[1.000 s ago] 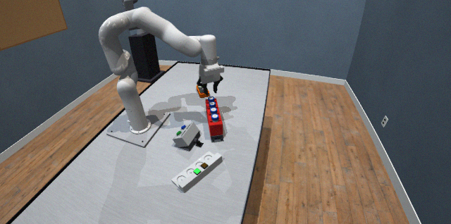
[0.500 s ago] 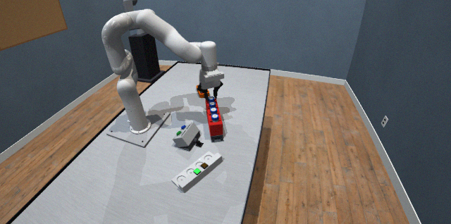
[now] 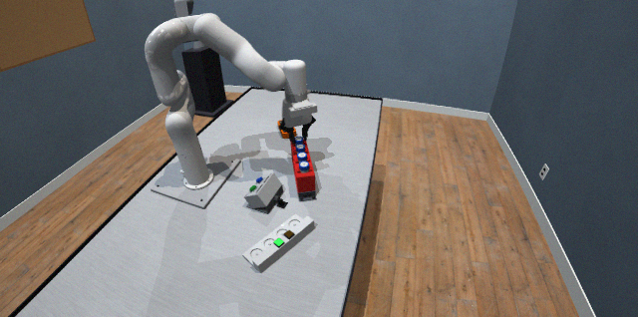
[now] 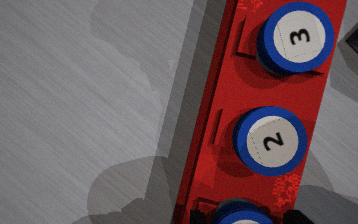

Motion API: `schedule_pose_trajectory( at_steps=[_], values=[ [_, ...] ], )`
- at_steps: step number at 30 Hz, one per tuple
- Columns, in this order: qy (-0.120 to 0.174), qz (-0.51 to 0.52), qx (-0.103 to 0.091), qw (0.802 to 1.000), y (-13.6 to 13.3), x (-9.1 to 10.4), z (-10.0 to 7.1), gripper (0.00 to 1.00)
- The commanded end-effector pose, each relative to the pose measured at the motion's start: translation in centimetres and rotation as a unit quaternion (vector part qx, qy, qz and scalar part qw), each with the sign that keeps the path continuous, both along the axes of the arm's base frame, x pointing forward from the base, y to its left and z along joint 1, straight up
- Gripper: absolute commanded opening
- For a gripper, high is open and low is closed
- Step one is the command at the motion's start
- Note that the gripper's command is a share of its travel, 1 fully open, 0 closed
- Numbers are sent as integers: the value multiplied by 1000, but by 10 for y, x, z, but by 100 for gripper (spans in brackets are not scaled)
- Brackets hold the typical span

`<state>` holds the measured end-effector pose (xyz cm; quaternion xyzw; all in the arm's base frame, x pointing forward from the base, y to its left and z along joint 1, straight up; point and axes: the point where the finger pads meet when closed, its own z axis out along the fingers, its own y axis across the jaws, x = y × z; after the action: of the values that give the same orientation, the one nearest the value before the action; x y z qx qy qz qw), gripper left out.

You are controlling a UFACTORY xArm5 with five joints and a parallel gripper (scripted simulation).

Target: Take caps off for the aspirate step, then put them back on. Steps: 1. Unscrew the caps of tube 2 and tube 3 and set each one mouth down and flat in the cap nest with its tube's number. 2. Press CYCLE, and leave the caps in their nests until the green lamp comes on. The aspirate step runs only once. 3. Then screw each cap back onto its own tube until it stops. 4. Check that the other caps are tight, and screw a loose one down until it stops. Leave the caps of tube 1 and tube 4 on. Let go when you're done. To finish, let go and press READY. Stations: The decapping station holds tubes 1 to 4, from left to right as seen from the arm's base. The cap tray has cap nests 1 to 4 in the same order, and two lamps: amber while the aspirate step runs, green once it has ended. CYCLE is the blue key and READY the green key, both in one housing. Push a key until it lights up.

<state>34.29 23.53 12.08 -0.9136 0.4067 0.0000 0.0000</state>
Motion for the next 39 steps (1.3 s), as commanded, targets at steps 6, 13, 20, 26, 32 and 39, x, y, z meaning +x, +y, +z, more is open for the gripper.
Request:
schedule_pose_trajectory(
  at_steps=[6,13,20,26,32,39],
  values=[
    [-2,0,1,1000,1,1,-3,46],
    [-2,0,1,1000,1,1,-4,0],
    [-2,0,1,1000,1,1,-4,0],
    [-2,0,1,1000,1,1,-4,0],
    [-2,-50,1,999,1,1,-4,0],
    [-1,-120,1,993,1,1,-4,0]
  ],
)
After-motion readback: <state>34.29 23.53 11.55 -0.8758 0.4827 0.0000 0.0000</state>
